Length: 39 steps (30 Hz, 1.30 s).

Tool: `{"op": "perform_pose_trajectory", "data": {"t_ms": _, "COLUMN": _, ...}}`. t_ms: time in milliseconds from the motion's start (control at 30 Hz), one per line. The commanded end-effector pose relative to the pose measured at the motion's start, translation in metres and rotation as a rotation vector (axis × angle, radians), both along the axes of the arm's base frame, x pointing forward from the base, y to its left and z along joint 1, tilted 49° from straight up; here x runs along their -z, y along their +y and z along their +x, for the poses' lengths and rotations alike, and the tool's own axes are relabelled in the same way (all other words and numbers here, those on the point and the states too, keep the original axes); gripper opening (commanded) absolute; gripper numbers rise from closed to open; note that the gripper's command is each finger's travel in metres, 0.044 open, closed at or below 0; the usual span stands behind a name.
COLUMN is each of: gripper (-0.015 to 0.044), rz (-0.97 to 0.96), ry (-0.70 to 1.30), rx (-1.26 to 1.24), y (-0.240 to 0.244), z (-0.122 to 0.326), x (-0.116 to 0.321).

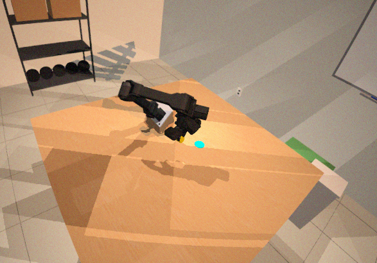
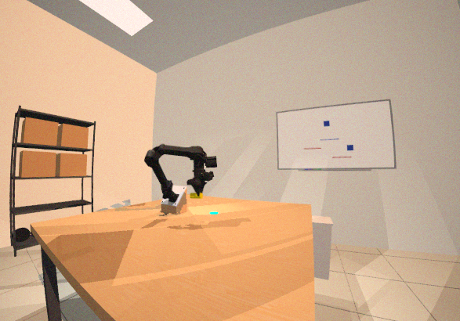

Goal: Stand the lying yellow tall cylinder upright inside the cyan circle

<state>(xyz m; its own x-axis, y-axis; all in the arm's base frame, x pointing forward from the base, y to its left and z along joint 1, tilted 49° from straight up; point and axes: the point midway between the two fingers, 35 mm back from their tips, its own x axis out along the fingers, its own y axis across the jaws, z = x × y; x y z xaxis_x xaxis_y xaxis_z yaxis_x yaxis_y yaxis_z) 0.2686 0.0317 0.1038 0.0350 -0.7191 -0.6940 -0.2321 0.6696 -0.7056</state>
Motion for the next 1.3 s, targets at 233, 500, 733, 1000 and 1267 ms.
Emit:
{"op": "perform_pose_trajectory", "data": {"t_ms": 233, "gripper": 0.0105, "rz": 0.002, "ry": 0.125, "rx": -0.124, "y": 0.027, "z": 0.005, "x": 0.023}}
{"op": "perform_pose_trajectory", "data": {"t_ms": 500, "gripper": 0.0105, "rz": -0.005, "ry": 0.224, "rx": -0.216, "y": 0.045, "z": 0.005, "x": 0.042}}
{"op": "perform_pose_trajectory", "data": {"t_ms": 733, "gripper": 0.0105, "rz": -0.014, "ry": 0.31, "rx": -0.296, "y": 0.061, "z": 0.004, "x": 0.059}}
{"op": "perform_pose_trajectory", "data": {"t_ms": 1000, "gripper": 0.0105, "rz": -0.025, "ry": 0.409, "rx": -0.386, "y": 0.078, "z": 0.0, "x": 0.08}}
{"op": "perform_pose_trajectory", "data": {"t_ms": 1267, "gripper": 0.0105, "rz": -0.038, "ry": 0.507, "rx": -0.474, "y": 0.094, "z": -0.006, "x": 0.1}}
